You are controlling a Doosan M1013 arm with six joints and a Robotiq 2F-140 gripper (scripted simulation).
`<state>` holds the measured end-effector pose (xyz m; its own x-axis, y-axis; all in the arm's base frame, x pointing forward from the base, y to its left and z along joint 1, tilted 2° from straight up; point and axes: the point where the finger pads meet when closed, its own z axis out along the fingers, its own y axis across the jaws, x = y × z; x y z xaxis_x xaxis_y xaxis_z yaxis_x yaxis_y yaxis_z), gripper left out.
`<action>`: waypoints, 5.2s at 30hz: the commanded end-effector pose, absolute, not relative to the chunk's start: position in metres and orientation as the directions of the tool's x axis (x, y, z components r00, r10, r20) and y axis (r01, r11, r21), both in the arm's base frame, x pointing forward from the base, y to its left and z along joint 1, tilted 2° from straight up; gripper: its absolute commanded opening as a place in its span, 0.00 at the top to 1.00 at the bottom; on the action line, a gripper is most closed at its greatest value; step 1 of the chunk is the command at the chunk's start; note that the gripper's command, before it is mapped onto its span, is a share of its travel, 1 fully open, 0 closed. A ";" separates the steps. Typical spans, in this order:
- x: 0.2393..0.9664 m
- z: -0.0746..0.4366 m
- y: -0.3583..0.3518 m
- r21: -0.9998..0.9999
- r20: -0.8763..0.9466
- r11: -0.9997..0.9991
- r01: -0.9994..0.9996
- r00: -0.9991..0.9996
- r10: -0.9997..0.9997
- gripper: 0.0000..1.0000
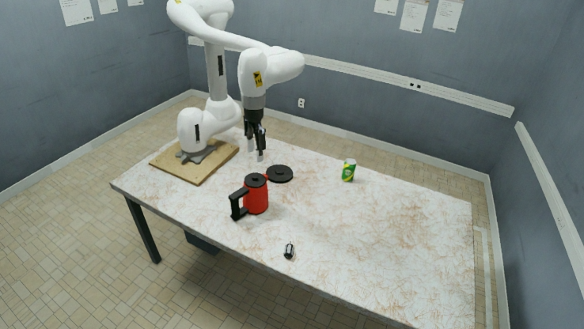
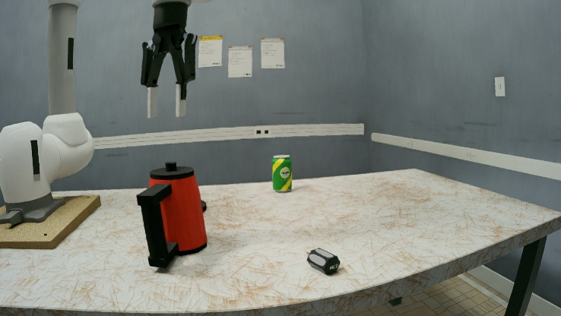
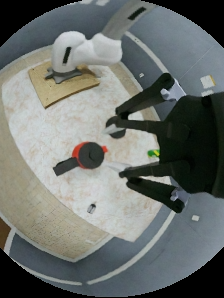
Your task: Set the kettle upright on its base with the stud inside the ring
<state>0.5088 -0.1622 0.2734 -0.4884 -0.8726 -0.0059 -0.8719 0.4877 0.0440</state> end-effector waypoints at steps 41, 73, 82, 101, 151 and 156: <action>0.496 0.270 -0.247 0.008 0.042 0.282 -0.959 -0.282 -0.959 0.48; 0.496 0.267 -0.247 0.008 0.042 0.282 -0.959 -0.282 -0.959 0.48; 0.496 0.247 -0.248 0.008 0.042 0.282 -0.959 -0.282 -0.959 0.48; 0.494 0.172 -0.251 0.008 0.042 0.282 -0.959 -0.282 -0.959 0.48; 0.494 0.160 -0.251 0.008 0.042 0.282 -0.959 -0.282 -0.959 0.48; 0.494 0.156 -0.251 0.008 0.042 0.282 -0.959 -0.282 -0.959 0.48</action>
<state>0.4937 -0.2513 0.1570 -0.2815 -0.9586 0.0417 -0.9593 0.2821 0.0090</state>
